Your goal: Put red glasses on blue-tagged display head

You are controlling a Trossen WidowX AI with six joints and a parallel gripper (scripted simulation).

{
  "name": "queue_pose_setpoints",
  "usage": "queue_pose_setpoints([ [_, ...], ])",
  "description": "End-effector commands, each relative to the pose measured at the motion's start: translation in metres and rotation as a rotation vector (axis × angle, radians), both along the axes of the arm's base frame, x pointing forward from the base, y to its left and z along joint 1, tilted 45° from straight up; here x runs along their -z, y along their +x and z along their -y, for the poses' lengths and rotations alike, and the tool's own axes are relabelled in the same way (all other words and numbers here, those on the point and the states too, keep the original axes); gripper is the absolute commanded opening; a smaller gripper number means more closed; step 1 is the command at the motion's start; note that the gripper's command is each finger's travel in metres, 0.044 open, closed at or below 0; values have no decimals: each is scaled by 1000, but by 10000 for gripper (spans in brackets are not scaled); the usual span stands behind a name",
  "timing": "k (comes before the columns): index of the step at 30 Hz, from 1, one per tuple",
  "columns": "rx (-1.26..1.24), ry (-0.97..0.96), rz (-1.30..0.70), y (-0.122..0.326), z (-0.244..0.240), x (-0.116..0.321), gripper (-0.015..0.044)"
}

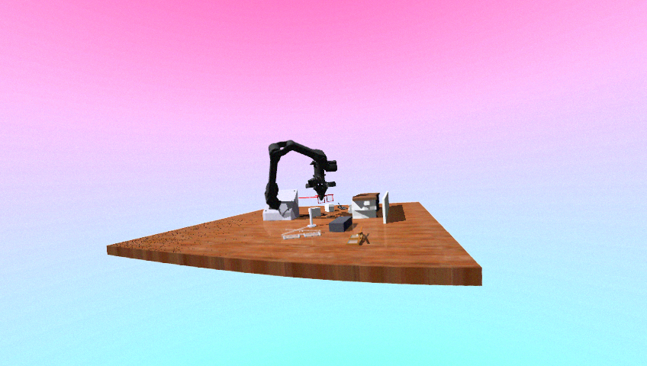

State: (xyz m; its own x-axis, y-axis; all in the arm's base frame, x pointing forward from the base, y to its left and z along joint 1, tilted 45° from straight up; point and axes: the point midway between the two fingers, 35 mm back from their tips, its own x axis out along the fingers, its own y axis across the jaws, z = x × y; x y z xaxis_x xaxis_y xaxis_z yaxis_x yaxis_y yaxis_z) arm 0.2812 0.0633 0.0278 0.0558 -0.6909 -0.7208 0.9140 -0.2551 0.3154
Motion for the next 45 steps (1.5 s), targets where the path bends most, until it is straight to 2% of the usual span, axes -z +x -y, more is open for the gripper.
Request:
queue_pose_setpoints([
  [1,-3,-5,-6,0,3,4,0],
  [45,-2,-6,-4,3,33,34,0],
])
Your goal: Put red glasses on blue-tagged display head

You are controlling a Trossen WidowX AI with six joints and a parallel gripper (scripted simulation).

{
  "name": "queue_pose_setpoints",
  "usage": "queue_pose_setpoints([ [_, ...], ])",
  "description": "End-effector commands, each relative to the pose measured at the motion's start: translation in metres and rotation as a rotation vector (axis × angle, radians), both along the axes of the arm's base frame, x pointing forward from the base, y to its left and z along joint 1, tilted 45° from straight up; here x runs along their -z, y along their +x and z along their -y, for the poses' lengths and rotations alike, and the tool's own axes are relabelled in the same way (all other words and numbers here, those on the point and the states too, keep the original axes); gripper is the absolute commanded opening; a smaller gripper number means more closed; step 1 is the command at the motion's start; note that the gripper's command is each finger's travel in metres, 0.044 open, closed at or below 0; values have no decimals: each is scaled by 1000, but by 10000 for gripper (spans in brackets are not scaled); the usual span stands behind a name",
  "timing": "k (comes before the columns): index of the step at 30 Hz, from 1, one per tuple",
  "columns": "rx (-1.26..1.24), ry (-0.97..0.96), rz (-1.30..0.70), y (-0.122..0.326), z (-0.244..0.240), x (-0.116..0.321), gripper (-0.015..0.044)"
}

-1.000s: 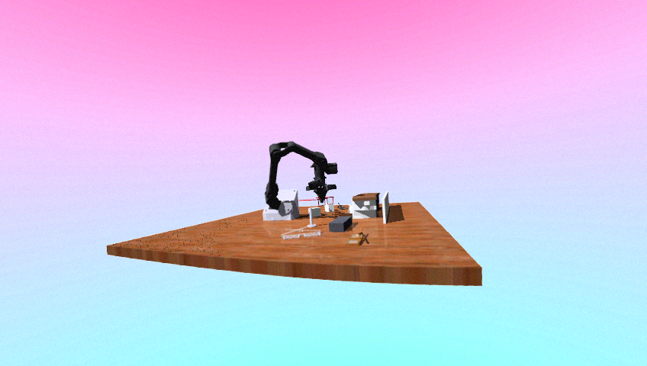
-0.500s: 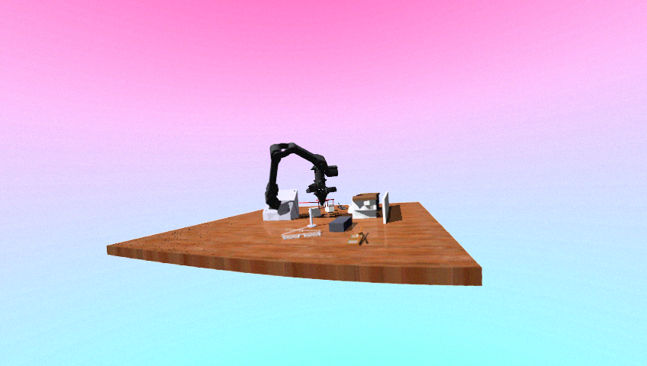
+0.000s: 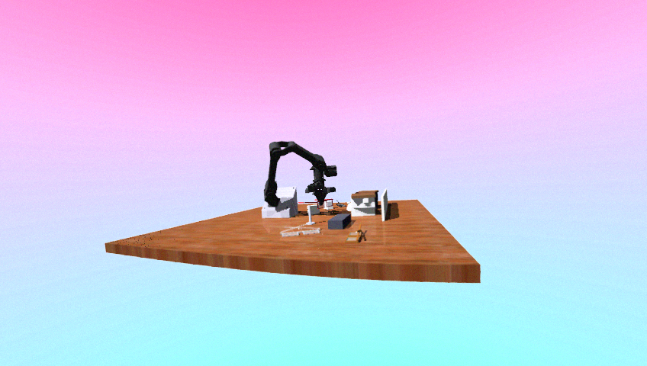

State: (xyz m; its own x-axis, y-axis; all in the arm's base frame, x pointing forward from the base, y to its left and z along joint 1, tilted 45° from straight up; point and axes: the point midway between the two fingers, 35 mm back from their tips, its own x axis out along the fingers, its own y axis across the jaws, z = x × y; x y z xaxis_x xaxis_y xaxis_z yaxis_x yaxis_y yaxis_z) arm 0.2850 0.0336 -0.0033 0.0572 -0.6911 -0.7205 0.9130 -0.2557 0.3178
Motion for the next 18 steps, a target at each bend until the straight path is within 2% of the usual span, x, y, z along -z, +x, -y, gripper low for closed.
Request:
queue_pose_setpoints([
  [1,-3,-6,-6,-1,4,3,0],
  [18,-2,-8,-5,-1,15,14,0],
])
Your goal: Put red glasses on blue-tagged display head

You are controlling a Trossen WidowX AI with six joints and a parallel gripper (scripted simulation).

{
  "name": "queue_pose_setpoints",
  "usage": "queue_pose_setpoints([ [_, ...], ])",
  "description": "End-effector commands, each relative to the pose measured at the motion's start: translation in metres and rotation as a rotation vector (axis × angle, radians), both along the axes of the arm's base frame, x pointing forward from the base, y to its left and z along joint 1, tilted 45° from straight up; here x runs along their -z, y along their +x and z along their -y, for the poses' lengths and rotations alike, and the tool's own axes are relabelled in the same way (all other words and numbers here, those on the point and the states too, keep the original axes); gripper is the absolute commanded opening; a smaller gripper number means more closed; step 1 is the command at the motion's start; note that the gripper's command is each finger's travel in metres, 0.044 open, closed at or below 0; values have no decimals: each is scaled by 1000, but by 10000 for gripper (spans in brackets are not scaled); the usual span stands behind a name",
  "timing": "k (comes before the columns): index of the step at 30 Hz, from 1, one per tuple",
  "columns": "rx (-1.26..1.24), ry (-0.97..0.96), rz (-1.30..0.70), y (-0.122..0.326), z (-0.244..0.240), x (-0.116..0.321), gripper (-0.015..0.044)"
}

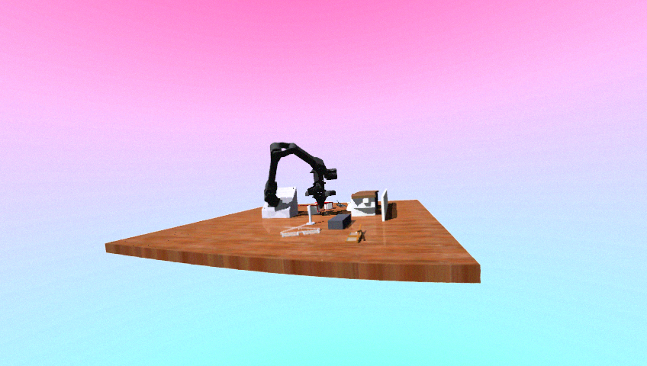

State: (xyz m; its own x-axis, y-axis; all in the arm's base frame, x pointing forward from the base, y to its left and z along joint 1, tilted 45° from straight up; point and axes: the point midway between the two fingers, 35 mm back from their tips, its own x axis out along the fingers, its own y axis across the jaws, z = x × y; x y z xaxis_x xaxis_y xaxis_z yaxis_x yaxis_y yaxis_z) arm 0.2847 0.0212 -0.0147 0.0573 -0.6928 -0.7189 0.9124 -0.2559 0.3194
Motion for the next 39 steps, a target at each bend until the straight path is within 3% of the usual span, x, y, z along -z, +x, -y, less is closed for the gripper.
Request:
queue_pose_setpoints([
  [1,-3,-6,-6,-1,4,3,0],
  [20,-1,-10,-6,-3,16,14,0],
  [24,2,-4,1,-2,14,12,105],
  [39,1,-6,-2,-7,10,11,107],
])
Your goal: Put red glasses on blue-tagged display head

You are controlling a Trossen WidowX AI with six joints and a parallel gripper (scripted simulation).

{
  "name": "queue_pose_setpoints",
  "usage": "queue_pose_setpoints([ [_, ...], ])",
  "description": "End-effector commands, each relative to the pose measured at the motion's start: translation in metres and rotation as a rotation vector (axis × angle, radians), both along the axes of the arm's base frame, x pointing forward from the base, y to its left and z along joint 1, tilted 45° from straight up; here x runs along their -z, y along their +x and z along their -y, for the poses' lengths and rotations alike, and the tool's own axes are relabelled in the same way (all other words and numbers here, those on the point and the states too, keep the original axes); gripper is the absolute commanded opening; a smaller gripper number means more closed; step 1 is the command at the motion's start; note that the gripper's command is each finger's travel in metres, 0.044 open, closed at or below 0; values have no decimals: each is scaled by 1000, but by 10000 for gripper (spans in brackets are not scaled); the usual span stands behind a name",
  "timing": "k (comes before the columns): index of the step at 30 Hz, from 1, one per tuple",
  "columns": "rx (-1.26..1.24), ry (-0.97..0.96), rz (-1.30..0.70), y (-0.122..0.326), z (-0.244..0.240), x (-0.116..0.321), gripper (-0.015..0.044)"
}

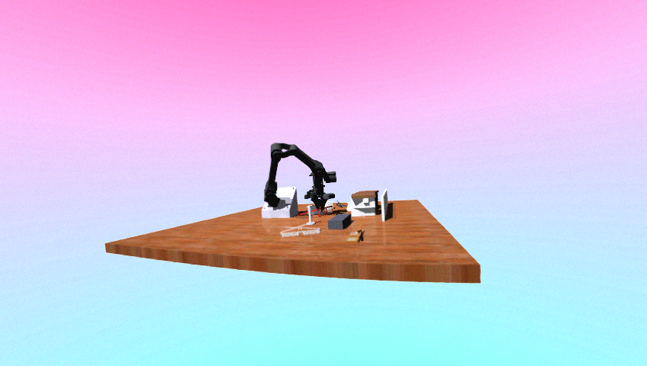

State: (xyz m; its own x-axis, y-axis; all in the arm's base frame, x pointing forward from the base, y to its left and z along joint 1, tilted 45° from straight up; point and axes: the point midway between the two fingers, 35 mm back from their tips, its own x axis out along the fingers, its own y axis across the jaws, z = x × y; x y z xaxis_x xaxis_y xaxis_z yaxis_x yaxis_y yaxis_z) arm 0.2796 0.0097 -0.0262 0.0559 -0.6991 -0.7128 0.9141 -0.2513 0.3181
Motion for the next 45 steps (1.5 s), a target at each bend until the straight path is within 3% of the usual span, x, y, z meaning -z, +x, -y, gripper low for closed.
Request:
queue_pose_setpoints([
  [1,2,3,1,-3,-2,-1,107],
  [11,1,1,-2,-8,-8,-3,107],
  [20,1,2,-3,-1,-38,-40,107],
  [24,-8,-2,-3,0,-35,-34,200],
  [33,1,2,-3,-8,-38,-37,200],
  [36,1,2,-3,-8,-38,-37,140],
  [45,1,2,-3,-7,-37,-35,140],
])
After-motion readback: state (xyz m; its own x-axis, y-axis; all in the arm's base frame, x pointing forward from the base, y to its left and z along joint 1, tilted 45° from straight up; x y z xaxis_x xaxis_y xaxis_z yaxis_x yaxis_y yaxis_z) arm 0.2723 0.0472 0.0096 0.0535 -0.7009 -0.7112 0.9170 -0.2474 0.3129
